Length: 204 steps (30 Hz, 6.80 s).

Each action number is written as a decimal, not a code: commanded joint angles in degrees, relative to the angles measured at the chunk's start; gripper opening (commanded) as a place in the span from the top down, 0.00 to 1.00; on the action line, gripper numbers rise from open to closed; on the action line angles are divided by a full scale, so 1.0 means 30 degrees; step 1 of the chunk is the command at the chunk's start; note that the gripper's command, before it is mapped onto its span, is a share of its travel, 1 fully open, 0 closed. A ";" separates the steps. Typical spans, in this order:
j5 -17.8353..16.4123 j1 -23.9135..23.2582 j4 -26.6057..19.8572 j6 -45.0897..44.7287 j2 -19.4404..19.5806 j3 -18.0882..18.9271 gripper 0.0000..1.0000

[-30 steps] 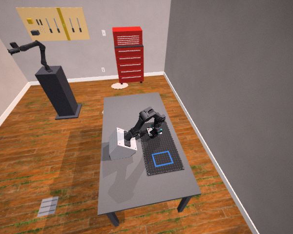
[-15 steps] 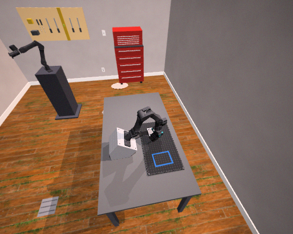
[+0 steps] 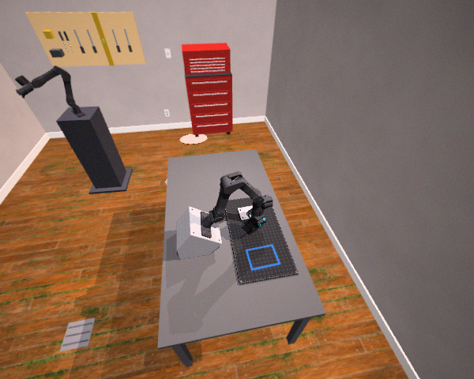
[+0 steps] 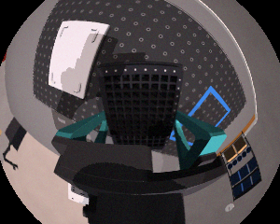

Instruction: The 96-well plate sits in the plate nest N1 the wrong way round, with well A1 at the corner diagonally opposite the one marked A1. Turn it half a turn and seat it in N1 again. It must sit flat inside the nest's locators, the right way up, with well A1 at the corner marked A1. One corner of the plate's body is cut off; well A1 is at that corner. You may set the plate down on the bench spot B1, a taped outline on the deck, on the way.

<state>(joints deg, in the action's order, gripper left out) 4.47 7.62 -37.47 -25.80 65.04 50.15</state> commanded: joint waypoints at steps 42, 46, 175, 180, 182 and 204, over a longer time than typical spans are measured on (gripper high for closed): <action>-0.7443 -1.1519 -0.0051 -0.9766 0.2460 0.1726 1.00; -0.7702 -1.1978 -0.0090 -1.0162 0.2750 0.1932 1.00; -0.9861 -1.6023 0.0621 -2.3253 0.7797 0.4901 1.00; -0.9834 -1.5969 0.0769 -2.3201 0.7879 0.4858 1.00; -0.9817 -1.5936 0.0860 -2.3170 0.7934 0.4834 1.00; -0.9637 -1.5582 0.1833 -2.2833 0.8516 0.4583 1.00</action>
<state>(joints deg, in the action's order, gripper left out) -24.40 -39.00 -32.27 -94.43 90.91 63.79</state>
